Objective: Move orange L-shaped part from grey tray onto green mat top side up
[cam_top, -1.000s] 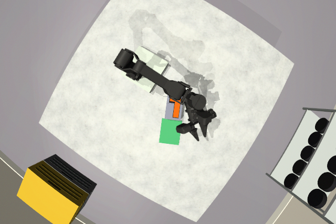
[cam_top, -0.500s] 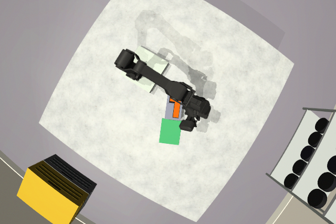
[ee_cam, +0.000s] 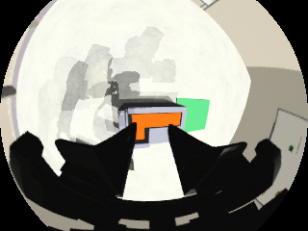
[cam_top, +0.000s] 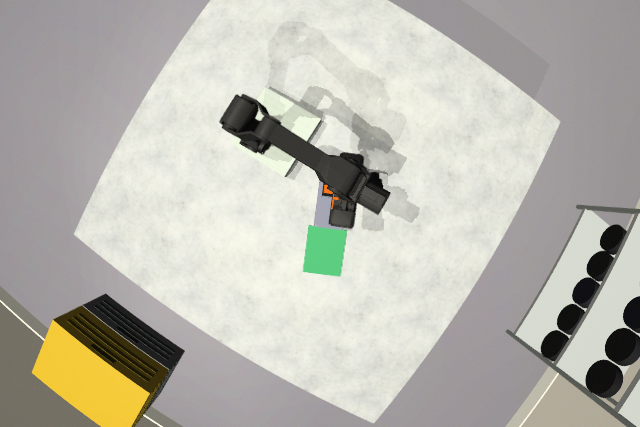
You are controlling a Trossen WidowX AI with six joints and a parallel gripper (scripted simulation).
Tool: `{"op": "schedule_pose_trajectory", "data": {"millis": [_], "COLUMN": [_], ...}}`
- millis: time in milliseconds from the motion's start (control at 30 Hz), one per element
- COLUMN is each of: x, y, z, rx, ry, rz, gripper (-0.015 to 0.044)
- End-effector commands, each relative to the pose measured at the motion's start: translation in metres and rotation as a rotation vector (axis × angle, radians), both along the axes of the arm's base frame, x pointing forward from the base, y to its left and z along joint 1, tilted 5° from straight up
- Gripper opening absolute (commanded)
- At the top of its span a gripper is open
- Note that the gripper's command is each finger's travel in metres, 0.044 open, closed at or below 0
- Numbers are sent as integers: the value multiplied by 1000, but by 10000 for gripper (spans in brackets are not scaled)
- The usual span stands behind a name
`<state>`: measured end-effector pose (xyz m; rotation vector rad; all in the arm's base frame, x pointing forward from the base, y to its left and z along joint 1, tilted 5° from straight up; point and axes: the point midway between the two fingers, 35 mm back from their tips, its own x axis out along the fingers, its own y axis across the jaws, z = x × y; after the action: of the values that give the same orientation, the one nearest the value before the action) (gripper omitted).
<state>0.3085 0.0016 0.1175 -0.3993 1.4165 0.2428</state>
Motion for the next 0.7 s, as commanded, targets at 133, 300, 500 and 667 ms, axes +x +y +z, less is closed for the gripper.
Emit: {"op": "schedule_pose_trajectory", "data": {"millis": [133,300,500,667], "x": [-40,-39,-40,-44], "y": [16,16,18,18], "z": [4,2,-50,-70], "rx": [110,110,110,110], "ry": [196,196,196,196], "rz": [28,28,28,28], "gripper": [180,180,180,180]}}
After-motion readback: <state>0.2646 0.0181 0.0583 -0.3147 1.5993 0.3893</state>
